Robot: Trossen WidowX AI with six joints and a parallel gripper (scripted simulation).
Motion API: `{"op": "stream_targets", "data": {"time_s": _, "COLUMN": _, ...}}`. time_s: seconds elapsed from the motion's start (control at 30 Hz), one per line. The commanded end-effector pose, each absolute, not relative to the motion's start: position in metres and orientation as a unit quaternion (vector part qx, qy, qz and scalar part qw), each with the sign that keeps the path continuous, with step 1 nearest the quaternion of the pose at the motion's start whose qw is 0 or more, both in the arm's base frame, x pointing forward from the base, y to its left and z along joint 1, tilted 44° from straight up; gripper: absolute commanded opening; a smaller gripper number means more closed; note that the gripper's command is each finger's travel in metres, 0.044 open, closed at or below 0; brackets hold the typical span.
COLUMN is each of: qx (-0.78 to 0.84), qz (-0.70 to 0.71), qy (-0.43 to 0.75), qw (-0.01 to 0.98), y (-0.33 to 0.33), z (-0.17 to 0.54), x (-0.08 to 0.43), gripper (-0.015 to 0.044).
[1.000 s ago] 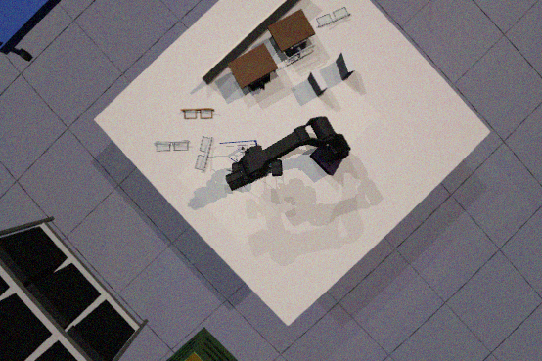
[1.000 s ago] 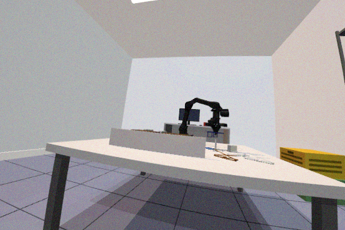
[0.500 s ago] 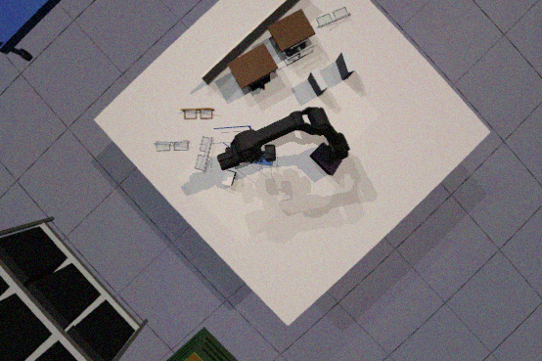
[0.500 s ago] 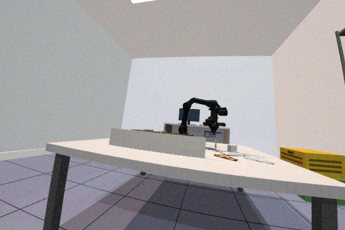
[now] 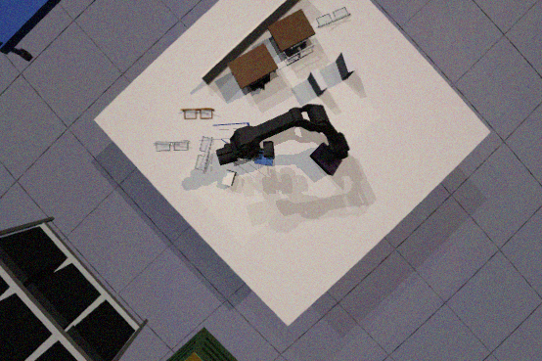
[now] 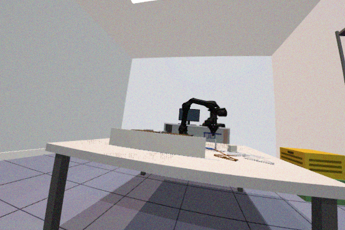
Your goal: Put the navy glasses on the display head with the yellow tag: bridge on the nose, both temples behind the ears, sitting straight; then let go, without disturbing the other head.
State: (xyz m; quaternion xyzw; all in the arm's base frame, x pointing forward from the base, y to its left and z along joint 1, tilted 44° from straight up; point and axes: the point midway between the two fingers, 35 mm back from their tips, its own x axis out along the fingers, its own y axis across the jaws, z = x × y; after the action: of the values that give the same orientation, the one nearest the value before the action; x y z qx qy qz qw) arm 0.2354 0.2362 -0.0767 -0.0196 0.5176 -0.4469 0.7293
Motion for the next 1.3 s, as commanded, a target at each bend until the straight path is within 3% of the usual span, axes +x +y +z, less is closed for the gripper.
{"op": "stream_targets", "data": {"time_s": 0.0, "qx": -0.023, "qz": -0.448, "qy": 0.517, "qw": 0.729, "y": 0.225, "z": -0.086, "x": 0.237, "gripper": 0.0000}}
{"op": "stream_targets", "data": {"time_s": 1.27, "qx": -0.024, "qz": -0.449, "qy": 0.516, "qw": 0.729, "y": 0.190, "z": -0.098, "x": 0.241, "gripper": 0.0000}}
